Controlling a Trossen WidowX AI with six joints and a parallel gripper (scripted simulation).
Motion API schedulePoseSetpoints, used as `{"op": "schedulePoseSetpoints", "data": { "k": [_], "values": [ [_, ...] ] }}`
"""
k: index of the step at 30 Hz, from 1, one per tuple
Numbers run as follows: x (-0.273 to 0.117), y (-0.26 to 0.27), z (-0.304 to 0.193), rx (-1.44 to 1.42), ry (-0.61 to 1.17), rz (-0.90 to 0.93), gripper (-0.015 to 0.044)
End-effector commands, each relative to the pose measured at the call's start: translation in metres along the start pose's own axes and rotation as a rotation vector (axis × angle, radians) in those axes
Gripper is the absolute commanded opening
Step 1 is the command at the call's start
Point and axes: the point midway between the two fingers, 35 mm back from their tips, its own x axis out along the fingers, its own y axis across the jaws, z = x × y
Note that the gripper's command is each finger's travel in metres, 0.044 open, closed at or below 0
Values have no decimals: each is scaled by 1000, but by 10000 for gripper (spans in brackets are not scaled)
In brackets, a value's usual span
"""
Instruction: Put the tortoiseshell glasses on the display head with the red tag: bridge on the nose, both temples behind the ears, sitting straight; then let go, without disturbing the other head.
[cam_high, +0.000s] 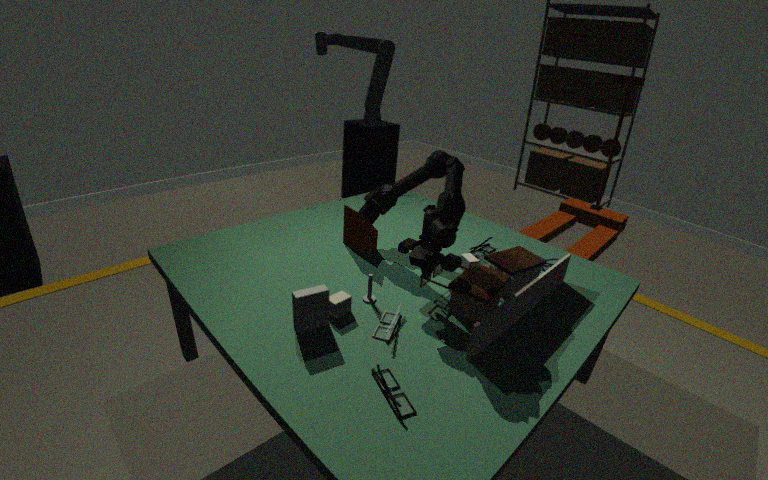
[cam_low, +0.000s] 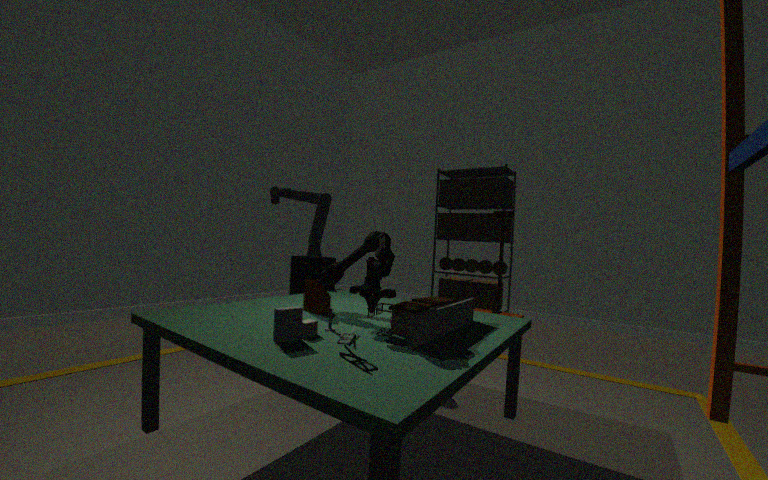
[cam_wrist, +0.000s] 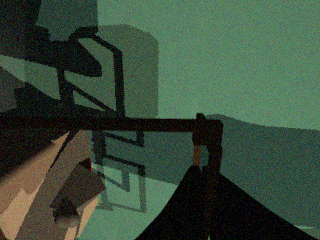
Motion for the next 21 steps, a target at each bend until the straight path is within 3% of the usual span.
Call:
{"op": "schedulePoseSetpoints", "data": {
  "k": [1,21],
  "values": [
    [-2,7,-1,0,2,9,0],
    [-2,33,-1,-1,3,10,0]
  ]
}}
